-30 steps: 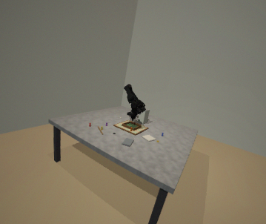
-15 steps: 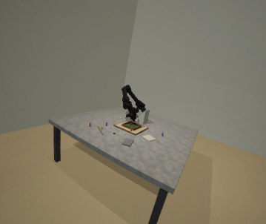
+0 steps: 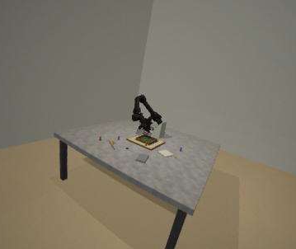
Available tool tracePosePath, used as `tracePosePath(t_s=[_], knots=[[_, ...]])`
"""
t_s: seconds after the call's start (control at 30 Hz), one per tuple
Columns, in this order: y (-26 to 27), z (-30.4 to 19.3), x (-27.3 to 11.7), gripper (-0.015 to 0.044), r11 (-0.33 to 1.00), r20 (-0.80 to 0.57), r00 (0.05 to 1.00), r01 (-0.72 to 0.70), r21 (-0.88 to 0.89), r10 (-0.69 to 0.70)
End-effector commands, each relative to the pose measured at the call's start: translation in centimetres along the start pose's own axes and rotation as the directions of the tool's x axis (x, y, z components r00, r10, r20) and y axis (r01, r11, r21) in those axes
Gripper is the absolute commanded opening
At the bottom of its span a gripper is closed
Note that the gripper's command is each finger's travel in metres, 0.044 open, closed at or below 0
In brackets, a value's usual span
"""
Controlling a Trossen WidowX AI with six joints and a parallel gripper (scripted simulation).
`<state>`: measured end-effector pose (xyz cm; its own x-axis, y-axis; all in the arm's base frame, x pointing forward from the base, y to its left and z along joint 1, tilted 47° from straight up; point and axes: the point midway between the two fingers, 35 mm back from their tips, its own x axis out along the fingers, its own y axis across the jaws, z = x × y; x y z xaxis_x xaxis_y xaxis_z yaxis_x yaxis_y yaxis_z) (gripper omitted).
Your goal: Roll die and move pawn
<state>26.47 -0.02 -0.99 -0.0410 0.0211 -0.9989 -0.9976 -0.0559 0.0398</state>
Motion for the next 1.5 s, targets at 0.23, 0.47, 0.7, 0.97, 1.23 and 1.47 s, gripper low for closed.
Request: tracePosePath(t_s=[0.23, 0.47, 0.7, 0.97, 1.23, 1.47], knots=[[-0.7, 0.1, -2.3, 0.0000, 1.000, 0.011, 1.000, 0.029, -0.007, -0.029], [-0.7, 0.0, -2.3, 0.0000, 1.000, 0.006, 1.000, 0.028, -0.002, -0.028], [-0.7, 0.0, -2.3, 0.0026, 1.000, 0.006, 1.000, 0.028, -0.002, -0.028], [-0.7, 0.3, -2.5, 0.0236, 1.000, 0.007, 1.000, 0.028, -0.002, -0.028], [-0.7, 3.1, -5.0, 0.0440, 1.000, 0.013, 0.999, 0.030, -0.007, -0.030], [-0.2, 1.6, -1.0, 0.0440, 0.998, -0.541, 0.839, -0.038, 0.049, 0.058]])
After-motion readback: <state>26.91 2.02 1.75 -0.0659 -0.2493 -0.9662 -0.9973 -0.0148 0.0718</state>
